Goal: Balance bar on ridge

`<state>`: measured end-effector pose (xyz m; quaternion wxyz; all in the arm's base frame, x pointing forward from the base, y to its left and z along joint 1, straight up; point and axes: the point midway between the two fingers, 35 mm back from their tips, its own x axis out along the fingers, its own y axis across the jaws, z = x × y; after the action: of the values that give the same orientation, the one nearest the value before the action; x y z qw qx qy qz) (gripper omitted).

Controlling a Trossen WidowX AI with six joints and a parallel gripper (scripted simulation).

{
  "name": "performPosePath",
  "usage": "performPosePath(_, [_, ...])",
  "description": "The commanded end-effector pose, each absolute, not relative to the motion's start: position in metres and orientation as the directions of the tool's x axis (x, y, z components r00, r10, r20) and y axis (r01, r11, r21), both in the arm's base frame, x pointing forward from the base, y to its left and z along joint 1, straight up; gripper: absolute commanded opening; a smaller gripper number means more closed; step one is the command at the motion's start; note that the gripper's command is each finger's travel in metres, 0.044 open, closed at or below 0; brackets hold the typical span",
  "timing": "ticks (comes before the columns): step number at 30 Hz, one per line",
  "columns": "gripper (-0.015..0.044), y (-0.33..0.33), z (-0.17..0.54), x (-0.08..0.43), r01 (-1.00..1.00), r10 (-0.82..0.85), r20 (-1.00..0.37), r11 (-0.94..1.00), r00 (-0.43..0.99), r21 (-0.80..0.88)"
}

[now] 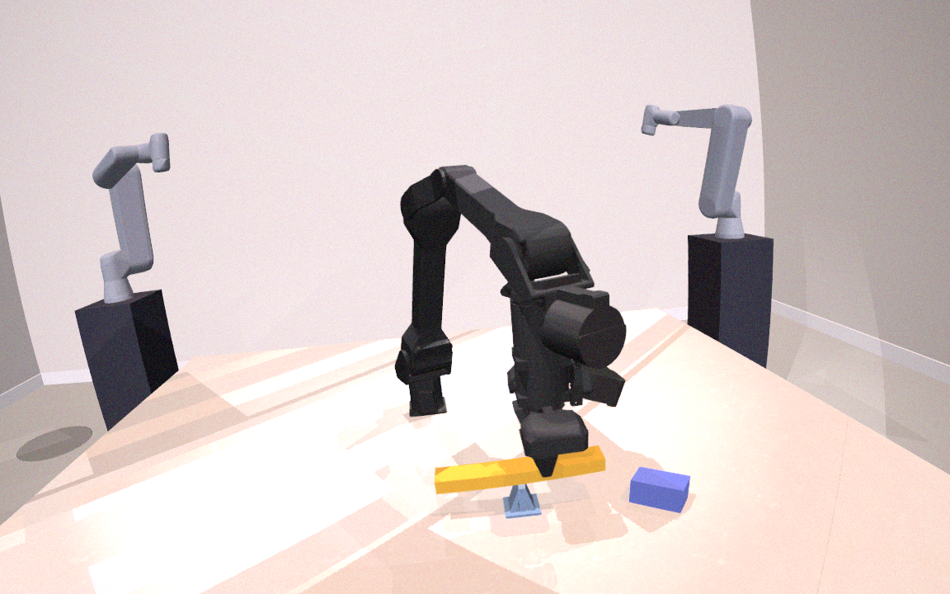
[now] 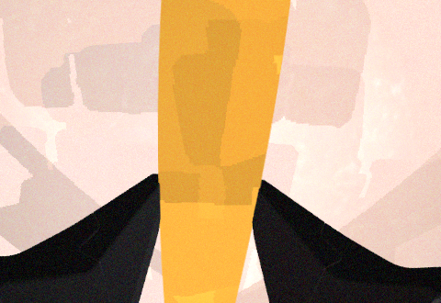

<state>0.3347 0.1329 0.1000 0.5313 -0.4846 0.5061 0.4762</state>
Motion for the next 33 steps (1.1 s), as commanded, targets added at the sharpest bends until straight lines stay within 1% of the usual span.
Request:
performPosePath(1, [0.0,0.1327,0.0992,0.3349,-0.996,0.014,-0.999,0.079,0.035,-0.033])
performPosePath(33, [0.0,0.1326,0.0965,0.3349,-0.996,0.014,-0.999,0.079,0.035,-0.033])
